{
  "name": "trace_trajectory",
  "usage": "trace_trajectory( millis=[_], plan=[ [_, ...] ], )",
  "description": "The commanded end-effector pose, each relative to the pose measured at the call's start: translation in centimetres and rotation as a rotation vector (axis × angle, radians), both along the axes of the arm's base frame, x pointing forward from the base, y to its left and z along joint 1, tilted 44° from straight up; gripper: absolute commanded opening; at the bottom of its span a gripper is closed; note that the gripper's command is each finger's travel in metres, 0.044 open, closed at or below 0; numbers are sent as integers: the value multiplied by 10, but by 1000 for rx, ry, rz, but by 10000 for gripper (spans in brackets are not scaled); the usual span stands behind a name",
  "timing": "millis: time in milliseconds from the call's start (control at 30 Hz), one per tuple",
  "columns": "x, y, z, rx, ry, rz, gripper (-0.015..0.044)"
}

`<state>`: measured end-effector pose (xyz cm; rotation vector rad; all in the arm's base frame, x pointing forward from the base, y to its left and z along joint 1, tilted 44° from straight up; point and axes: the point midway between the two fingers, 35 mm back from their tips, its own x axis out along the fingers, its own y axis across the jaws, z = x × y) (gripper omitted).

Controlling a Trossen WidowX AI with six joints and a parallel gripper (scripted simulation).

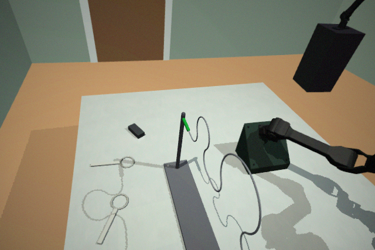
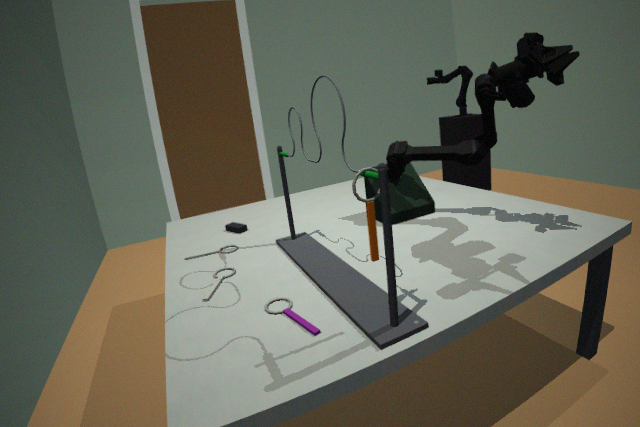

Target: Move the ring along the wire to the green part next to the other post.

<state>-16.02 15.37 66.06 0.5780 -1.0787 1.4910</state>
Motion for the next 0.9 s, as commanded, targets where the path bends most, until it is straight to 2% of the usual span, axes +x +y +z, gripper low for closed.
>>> trace_trajectory(
  millis=[0, 200, 467, 667, 867],
  plan=[
    [21, -49, 24, 134, 25, 76, 160],
    [69, -108, 47, 322, 92, 132, 160],
    [165, -161, 59, 552, 255, 121, 160],
    [242, -174, 56, 681, 422, 130, 160],
    [320, -161, 41, 762, 617, 114, 160]
  ],
)
